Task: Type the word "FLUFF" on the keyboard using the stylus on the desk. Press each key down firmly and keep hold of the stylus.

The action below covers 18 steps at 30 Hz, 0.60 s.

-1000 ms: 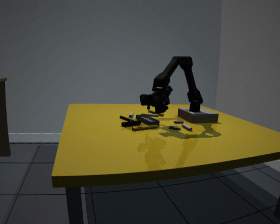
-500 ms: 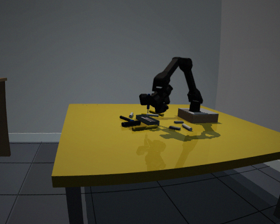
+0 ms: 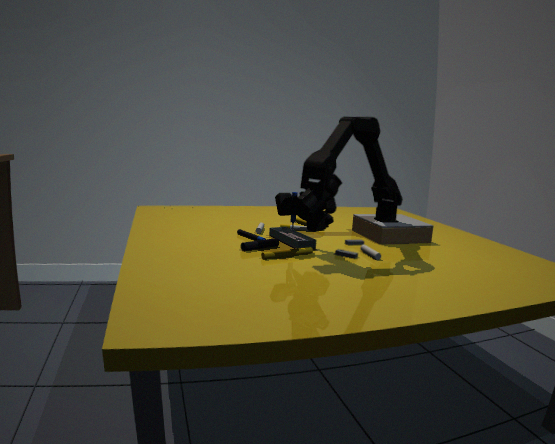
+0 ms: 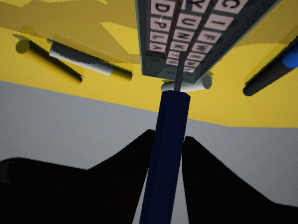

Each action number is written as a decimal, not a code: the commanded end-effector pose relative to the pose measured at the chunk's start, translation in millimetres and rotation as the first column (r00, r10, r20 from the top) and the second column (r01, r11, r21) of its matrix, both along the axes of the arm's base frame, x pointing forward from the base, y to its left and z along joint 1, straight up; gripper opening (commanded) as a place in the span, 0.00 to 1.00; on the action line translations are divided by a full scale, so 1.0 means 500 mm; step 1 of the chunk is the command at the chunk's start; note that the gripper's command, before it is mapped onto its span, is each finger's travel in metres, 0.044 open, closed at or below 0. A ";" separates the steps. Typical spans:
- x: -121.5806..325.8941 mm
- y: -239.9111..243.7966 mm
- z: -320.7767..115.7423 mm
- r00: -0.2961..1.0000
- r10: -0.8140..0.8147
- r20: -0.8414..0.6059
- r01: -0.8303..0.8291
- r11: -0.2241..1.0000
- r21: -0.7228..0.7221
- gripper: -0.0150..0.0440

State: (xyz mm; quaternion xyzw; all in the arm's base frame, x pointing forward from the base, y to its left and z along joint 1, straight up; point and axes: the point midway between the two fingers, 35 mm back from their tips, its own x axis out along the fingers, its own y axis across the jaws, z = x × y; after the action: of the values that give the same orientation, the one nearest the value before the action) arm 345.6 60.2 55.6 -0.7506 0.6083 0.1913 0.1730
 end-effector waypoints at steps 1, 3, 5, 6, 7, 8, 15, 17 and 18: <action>-0.003 0.000 -0.006 1.000 -0.005 -0.002 0.005 1.000 0.002 0.25; -0.003 0.000 -0.006 1.000 -0.005 -0.002 0.005 1.000 0.002 0.25; -0.003 0.000 -0.006 1.000 -0.005 -0.002 0.005 1.000 0.002 0.25; -0.003 0.000 -0.006 1.000 -0.005 -0.002 0.005 1.000 0.002 0.25; -0.003 0.000 -0.006 1.000 -0.005 -0.002 0.005 1.000 0.002 0.25; -0.003 0.000 -0.006 1.000 -0.005 -0.002 0.005 1.000 0.002 0.25; -0.002 0.001 -0.007 1.000 -0.005 -0.002 0.005 1.000 0.002 0.30; -0.001 0.003 -0.009 1.000 -0.005 -0.002 0.005 1.000 0.002 0.39; -0.001 0.004 -0.009 1.000 -0.005 -0.002 0.005 1.000 0.002 0.39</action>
State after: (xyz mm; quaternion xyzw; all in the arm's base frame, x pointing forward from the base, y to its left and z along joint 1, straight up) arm 345.2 60.7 53.6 -0.7506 0.6086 0.1915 0.1717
